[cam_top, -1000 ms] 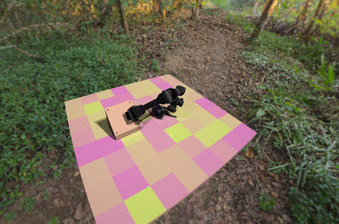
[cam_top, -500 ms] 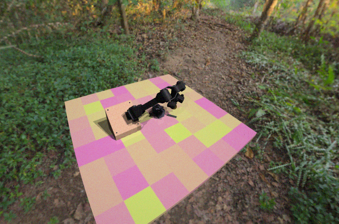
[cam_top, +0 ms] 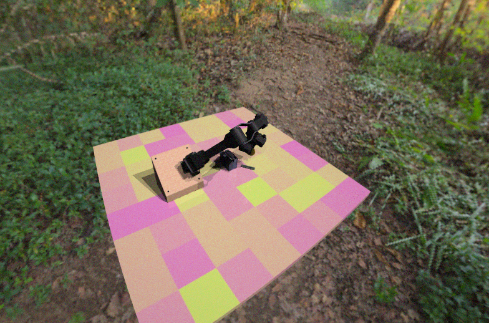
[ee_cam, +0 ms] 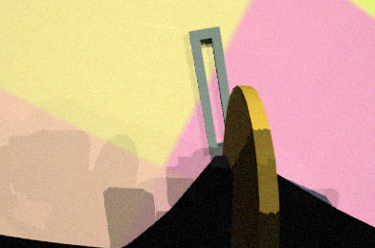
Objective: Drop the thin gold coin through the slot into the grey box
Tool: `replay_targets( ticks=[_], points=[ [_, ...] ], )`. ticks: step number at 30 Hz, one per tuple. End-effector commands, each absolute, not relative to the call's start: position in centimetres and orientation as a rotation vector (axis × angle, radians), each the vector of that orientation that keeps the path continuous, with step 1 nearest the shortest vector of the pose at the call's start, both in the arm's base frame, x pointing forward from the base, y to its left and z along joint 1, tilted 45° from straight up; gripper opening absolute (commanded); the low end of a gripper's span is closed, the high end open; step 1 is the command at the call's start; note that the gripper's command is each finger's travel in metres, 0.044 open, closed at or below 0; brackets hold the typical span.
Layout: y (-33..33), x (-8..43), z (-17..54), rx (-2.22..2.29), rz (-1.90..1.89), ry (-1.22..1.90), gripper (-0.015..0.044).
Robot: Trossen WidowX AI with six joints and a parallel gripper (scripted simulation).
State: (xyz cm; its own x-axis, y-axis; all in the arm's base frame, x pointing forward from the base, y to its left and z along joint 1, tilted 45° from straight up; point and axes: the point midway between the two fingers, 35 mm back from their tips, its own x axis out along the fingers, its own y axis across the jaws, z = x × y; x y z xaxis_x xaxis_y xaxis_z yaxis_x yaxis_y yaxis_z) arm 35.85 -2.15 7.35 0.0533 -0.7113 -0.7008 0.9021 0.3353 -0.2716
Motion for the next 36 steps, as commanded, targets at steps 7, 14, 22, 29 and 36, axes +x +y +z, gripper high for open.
replay_targets(
  ticks=[7, 14, 22, 29, 36],
  points=[
    [-2.0, 35.9, 7.2, 0.533, -1.393, 0.669, 0.0],
    [-1.9, 35.9, 7.2, 0.623, -1.437, 0.592, 0.0],
    [-1.2, 35.2, 6.5, 0.625, -1.436, 0.594, 0.0],
    [-0.2, 34.1, 5.5, 0.628, -1.435, 0.598, 0.0],
    [0.8, 32.8, 4.6, 0.629, -1.434, 0.6, 0.0]
  ],
)
